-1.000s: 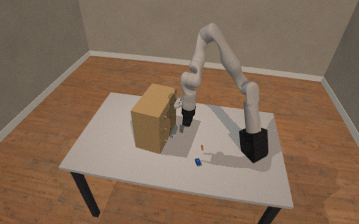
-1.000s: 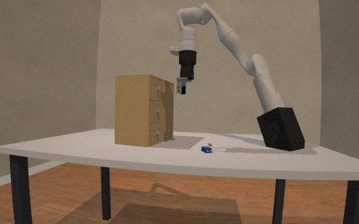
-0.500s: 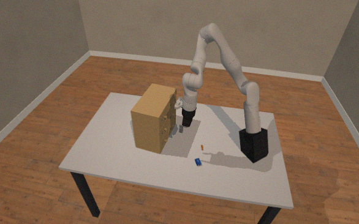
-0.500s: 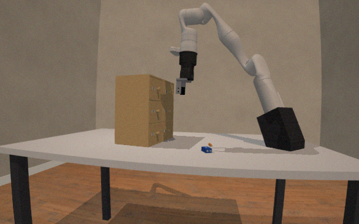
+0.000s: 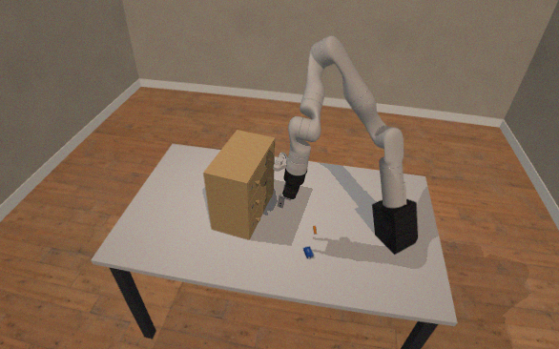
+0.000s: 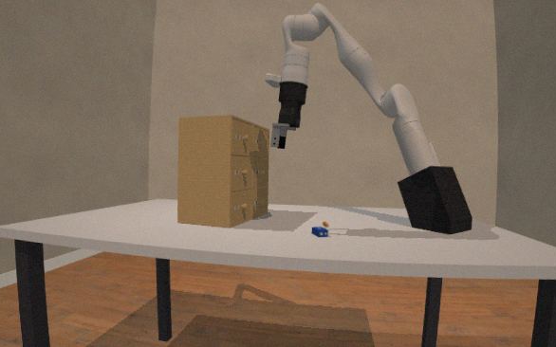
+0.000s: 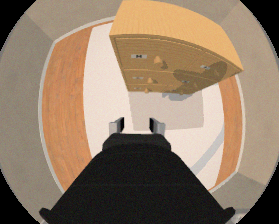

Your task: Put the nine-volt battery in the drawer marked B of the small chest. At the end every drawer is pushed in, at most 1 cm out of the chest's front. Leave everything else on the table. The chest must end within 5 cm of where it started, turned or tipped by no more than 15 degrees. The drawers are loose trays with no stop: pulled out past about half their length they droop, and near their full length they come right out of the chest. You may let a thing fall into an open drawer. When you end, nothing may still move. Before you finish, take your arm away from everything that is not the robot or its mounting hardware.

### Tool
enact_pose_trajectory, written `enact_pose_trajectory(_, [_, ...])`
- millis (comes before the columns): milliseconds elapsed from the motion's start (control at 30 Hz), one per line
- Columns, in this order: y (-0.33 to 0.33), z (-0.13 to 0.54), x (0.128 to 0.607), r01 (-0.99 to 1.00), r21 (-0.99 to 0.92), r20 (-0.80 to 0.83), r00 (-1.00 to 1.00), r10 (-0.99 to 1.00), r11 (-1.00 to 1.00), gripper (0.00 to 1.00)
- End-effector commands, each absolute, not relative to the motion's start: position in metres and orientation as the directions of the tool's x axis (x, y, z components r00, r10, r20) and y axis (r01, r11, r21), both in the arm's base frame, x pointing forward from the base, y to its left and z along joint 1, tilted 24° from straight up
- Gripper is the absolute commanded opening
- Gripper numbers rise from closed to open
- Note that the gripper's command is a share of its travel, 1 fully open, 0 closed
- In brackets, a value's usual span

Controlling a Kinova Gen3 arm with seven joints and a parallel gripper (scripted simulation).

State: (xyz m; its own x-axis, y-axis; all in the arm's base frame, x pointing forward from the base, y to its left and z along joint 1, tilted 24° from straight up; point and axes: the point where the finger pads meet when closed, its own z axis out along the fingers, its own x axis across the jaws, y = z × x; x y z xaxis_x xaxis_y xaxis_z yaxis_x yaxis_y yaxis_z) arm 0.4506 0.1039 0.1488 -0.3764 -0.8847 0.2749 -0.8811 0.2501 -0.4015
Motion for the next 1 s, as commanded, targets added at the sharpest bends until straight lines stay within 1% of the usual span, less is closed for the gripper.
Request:
enact_pose_trajectory(0, [0.105,0.148,0.45,-0.879,-0.411,0.277,-0.372,-0.886,0.24,1.0])
enact_pose_trajectory(967, [0.096,0.137,0.463,-0.806,-0.569,0.277,-0.372,-0.886,0.161,1.0])
